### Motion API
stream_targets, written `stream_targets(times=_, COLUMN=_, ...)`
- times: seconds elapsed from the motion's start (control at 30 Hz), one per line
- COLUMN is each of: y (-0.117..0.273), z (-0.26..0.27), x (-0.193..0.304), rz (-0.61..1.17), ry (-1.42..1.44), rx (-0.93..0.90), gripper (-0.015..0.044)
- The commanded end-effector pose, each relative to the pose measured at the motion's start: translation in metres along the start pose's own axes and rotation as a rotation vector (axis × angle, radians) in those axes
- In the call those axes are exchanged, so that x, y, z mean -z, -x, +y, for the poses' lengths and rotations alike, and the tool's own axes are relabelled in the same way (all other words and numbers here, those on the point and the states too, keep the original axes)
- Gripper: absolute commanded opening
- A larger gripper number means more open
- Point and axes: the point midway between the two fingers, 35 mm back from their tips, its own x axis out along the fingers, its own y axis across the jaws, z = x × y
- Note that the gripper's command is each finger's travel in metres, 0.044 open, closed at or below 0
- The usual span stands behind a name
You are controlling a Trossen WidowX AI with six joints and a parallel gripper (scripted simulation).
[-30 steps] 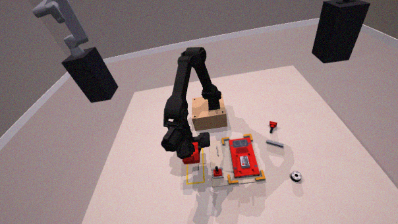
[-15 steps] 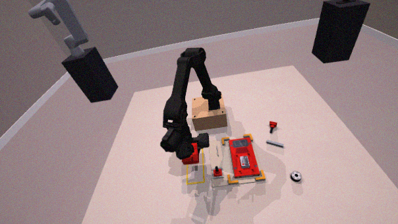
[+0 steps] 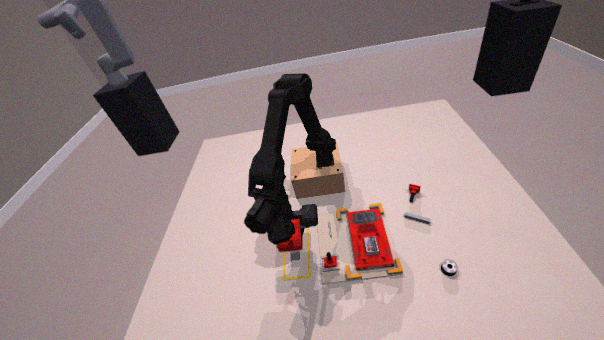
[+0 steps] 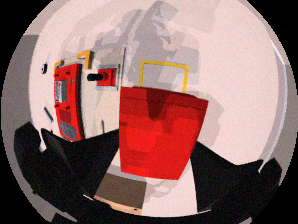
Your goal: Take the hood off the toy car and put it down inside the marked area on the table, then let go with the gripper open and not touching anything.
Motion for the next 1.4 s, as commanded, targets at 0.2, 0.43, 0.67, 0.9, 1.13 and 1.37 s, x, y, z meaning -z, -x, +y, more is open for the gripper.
stream_targets(times=0.2, y=-0.007, z=-0.001, x=0.001, rz=0.004, ry=0.005, rx=0.004, gripper=0.0000)
stream_targets(times=0.43, y=-0.011, z=-0.001, x=0.001, rz=0.004, ry=0.005, rx=0.004, gripper=0.0000)
stream_targets(times=0.67, y=-0.015, z=-0.001, x=0.000, rz=0.004, ry=0.005, rx=0.004, gripper=0.0000)
stream_targets(times=0.9, y=-0.019, z=-0.001, x=0.000, rz=0.004, ry=0.005, rx=0.004, gripper=0.0000)
stream_targets(times=1.13, y=-0.024, z=-0.001, x=0.000, rz=0.004, ry=0.005, rx=0.004, gripper=0.0000)
stream_targets(times=1.37, y=-0.028, z=-0.001, x=0.000, rz=0.004, ry=0.005, rx=0.004, gripper=0.0000)
